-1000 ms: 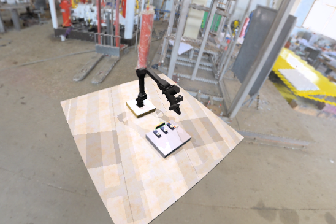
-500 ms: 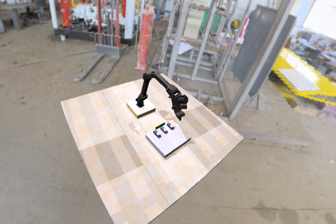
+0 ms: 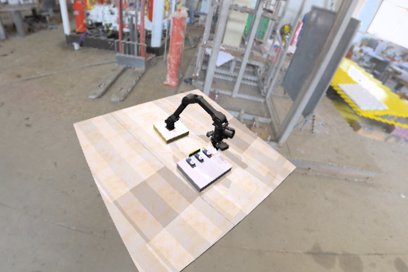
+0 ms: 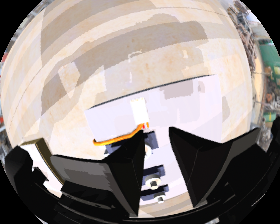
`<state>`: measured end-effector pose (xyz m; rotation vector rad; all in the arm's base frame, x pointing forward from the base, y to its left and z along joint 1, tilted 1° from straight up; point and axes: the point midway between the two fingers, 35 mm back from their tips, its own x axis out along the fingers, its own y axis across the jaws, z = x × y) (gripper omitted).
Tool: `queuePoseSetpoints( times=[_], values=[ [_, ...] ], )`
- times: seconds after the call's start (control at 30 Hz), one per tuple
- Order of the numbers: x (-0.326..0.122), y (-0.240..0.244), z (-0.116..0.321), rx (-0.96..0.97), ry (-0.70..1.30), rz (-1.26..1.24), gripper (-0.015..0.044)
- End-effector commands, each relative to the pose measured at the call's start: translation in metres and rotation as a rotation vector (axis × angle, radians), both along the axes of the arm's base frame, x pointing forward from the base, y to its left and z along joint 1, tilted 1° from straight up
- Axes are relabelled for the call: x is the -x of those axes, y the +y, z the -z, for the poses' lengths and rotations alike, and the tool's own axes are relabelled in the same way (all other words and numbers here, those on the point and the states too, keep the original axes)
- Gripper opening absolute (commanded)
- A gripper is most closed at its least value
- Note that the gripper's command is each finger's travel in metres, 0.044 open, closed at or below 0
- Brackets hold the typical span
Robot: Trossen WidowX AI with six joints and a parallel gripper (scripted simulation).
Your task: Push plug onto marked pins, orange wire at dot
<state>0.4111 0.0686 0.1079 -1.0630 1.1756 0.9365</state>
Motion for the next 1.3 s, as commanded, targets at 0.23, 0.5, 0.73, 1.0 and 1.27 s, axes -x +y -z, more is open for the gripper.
queuePoseSetpoints(
  times=[0.23, 0.5, 0.73, 1.0, 1.27],
  values=[
    [0.004, 0.005, 0.02, 0.036, 0.114, -0.115, 0.0115],
    [0.003, 0.005, 0.041, 0.036, 0.114, -0.115, 0.0115],
    [0.003, 0.005, 0.048, 0.036, 0.114, -0.115, 0.0115],
    [0.003, 0.005, 0.056, 0.036, 0.114, -0.115, 0.0089],
    [0.002, 0.005, 0.055, 0.036, 0.114, -0.115, 0.0]
  ],
)
